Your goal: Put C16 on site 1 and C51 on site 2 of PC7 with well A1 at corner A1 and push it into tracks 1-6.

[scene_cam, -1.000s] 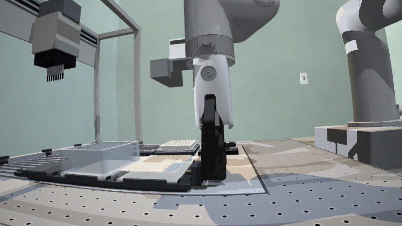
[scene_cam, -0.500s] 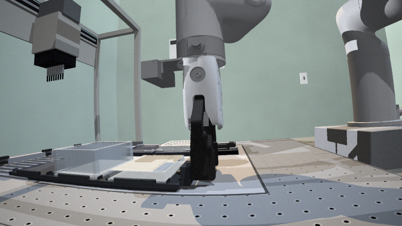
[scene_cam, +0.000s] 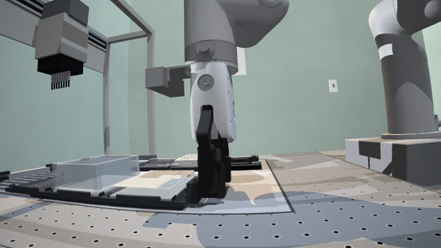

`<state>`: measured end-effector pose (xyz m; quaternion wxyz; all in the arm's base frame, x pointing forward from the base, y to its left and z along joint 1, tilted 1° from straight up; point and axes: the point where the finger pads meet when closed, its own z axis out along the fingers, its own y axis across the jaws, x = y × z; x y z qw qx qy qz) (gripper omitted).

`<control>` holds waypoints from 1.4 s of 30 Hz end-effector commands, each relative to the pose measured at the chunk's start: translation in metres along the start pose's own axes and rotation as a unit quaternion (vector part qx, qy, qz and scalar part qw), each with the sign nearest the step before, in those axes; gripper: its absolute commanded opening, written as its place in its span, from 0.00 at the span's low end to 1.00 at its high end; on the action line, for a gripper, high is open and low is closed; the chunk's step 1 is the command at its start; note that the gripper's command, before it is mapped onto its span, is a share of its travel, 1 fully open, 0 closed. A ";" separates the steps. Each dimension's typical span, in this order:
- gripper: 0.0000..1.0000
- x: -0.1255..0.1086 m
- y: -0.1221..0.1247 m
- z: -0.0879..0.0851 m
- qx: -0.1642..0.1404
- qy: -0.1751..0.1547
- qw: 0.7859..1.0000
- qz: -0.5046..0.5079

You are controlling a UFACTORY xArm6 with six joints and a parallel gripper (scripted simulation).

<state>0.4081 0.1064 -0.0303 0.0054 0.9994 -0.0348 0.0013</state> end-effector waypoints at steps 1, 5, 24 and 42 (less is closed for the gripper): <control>0.82 0.004 0.000 -0.001 0.001 0.002 1.000 0.000; 0.82 0.007 0.000 -0.001 0.001 0.002 1.000 0.000; 0.82 0.024 0.000 -0.001 0.001 0.002 1.000 0.000; 0.82 0.040 0.000 -0.001 0.001 0.002 1.000 0.000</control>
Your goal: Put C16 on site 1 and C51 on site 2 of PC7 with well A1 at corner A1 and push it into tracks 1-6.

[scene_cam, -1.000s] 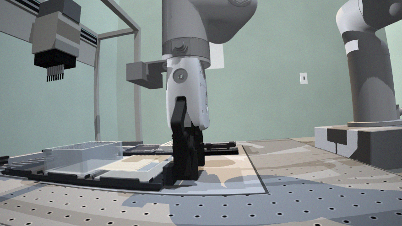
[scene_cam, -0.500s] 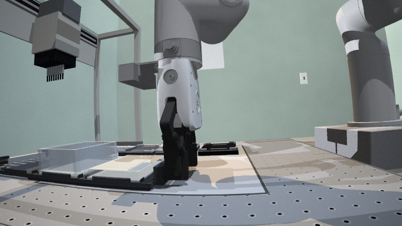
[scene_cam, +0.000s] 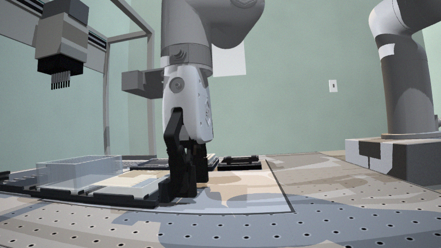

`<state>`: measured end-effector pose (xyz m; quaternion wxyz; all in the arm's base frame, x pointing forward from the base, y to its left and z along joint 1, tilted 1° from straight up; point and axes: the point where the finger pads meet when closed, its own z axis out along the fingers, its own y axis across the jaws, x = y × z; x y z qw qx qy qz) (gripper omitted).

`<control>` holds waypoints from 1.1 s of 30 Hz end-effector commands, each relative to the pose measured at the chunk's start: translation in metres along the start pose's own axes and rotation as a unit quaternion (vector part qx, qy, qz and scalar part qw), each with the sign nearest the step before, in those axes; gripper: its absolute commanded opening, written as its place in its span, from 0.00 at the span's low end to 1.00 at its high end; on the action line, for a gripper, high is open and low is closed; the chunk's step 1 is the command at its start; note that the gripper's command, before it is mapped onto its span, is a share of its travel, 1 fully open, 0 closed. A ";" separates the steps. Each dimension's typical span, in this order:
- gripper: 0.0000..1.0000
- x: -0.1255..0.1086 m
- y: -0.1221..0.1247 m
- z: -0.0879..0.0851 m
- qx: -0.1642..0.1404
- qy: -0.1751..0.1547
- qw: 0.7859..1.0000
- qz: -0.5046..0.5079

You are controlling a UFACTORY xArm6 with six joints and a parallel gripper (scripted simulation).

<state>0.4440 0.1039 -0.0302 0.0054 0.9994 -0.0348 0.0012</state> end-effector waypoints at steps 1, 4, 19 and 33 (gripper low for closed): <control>0.82 0.005 0.000 -0.001 0.001 0.002 1.000 0.000; 0.82 0.008 0.000 -0.001 0.001 0.002 1.000 0.000; 0.82 0.021 0.000 -0.001 0.001 0.002 1.000 0.000; 0.82 0.033 0.000 -0.001 0.001 0.002 1.000 0.000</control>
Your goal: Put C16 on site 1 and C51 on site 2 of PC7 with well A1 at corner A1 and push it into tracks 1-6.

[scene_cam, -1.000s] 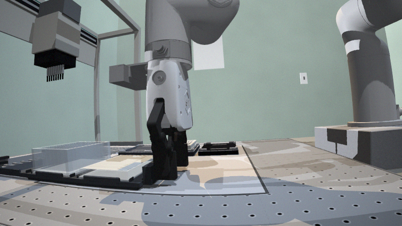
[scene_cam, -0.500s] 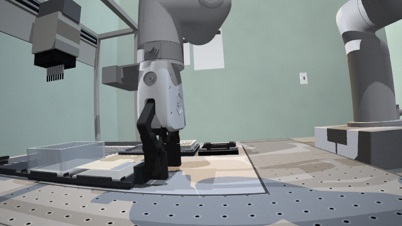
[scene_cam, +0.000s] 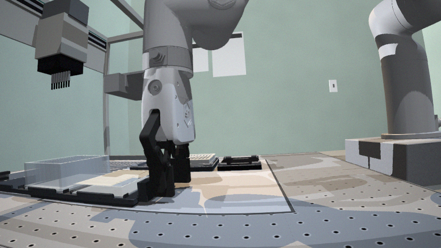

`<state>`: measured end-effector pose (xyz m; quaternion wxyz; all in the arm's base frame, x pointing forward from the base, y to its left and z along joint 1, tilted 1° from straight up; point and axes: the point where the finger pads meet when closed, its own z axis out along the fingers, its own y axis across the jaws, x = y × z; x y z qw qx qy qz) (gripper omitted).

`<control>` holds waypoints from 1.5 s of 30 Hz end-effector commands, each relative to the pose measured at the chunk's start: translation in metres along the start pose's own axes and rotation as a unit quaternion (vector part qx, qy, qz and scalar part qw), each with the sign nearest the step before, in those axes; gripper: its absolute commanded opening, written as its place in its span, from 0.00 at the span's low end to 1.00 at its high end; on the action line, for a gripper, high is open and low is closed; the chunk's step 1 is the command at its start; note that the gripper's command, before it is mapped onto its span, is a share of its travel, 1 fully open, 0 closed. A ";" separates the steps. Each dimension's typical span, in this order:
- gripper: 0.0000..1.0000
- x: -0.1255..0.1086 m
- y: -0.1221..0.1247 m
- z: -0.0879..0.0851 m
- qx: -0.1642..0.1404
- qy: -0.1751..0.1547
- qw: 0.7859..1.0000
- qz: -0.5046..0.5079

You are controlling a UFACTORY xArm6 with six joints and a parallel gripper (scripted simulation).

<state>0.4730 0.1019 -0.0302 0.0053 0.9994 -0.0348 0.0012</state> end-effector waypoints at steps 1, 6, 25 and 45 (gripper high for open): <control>0.82 0.005 0.000 -0.001 0.001 0.002 1.000 0.000; 0.82 0.010 0.000 -0.002 0.001 0.002 1.000 0.000; 0.82 0.027 0.000 -0.002 0.001 0.002 1.000 0.000; 0.82 0.039 0.000 -0.002 0.001 0.002 1.000 0.000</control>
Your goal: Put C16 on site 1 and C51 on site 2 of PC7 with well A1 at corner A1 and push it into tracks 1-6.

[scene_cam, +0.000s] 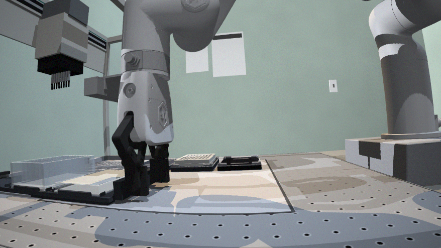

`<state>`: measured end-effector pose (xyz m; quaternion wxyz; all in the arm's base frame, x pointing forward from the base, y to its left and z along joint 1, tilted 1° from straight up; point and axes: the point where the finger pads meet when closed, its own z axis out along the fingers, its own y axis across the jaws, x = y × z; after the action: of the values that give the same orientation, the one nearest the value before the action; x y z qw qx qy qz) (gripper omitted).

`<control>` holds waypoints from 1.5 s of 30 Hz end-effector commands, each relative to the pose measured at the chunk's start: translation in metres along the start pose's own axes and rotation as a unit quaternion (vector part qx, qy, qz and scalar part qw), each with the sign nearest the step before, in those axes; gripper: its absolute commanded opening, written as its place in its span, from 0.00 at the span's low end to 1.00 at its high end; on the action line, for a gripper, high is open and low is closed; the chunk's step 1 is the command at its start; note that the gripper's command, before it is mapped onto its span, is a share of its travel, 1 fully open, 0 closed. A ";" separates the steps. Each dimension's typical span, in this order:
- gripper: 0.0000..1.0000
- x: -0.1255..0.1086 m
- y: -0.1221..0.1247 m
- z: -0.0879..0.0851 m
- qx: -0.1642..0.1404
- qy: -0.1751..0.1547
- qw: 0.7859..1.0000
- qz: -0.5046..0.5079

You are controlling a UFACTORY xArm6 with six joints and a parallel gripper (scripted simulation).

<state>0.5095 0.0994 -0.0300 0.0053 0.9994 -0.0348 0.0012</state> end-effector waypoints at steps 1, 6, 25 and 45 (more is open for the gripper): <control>0.82 0.002 0.000 -0.002 0.001 0.002 1.000 0.000; 0.82 0.004 0.000 -0.002 0.001 0.002 1.000 0.000; 0.82 0.010 0.000 -0.002 0.001 0.002 1.000 0.000; 0.82 0.013 0.000 -0.002 0.001 0.002 1.000 0.000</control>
<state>0.5210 0.0985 -0.0301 0.0053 0.9994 -0.0349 0.0012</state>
